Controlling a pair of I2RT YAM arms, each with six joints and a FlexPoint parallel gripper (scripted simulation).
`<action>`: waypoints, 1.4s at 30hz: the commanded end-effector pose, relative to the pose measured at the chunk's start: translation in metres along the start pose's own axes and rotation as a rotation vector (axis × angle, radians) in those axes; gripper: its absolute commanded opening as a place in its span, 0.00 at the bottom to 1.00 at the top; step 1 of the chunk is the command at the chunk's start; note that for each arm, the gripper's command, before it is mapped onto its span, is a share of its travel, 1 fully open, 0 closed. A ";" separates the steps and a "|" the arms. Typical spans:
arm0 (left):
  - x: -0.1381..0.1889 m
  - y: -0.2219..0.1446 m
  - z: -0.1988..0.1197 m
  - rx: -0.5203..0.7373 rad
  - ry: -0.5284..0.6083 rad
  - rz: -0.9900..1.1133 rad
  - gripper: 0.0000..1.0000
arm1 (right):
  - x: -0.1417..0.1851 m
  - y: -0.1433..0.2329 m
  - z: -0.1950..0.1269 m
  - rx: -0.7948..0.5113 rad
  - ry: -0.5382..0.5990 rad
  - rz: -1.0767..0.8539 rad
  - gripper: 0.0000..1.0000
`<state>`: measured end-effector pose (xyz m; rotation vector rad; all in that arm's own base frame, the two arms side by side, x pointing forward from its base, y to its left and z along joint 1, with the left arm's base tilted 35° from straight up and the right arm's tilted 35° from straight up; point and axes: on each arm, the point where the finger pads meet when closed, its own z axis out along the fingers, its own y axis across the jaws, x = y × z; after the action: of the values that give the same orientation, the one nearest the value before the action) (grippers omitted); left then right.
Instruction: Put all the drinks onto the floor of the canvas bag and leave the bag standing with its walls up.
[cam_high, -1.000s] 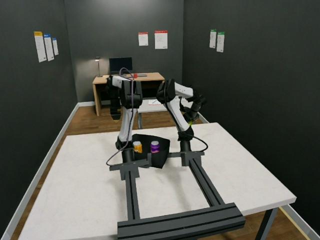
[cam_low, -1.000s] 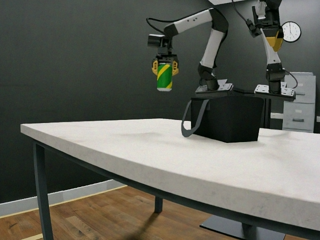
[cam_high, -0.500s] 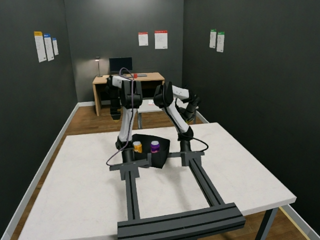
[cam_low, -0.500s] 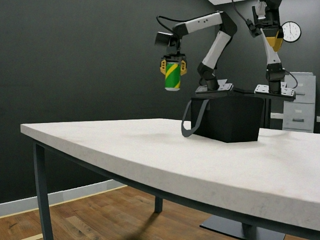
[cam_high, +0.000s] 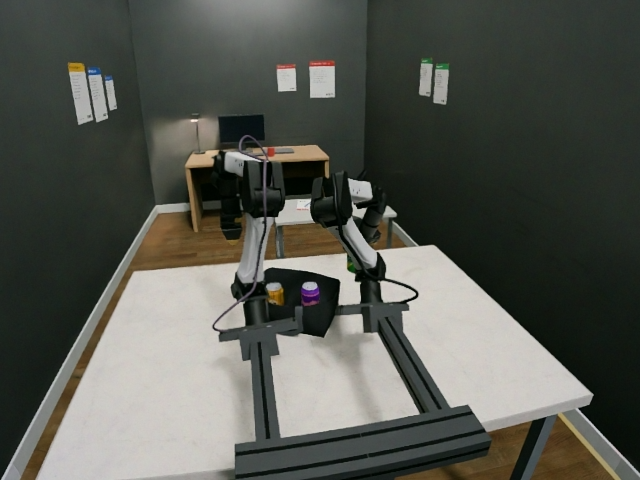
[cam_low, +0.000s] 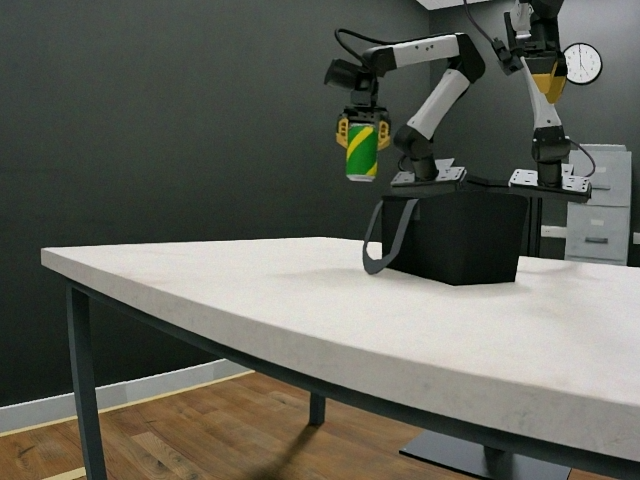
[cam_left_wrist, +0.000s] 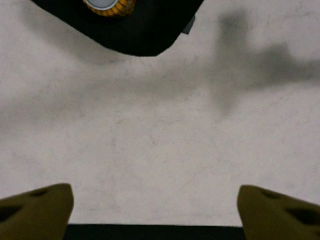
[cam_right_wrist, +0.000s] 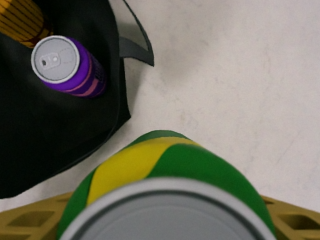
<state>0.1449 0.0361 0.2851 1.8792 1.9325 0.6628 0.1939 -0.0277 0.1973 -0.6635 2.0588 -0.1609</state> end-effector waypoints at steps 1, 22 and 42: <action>0.000 0.002 0.003 0.006 -0.005 -0.001 0.86 | -0.016 -0.005 -0.007 0.036 -0.037 -0.031 0.67; 0.000 0.002 0.003 0.006 -0.005 -0.001 0.86 | -0.007 0.017 0.000 0.075 0.010 0.037 0.67; 0.000 0.002 0.003 0.006 -0.005 -0.001 0.86 | -0.022 0.053 0.002 0.109 0.000 0.037 0.67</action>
<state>0.1449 0.0361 0.2851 1.8789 1.9327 0.6627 0.1788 0.0358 0.1818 -0.7068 2.0466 -0.1292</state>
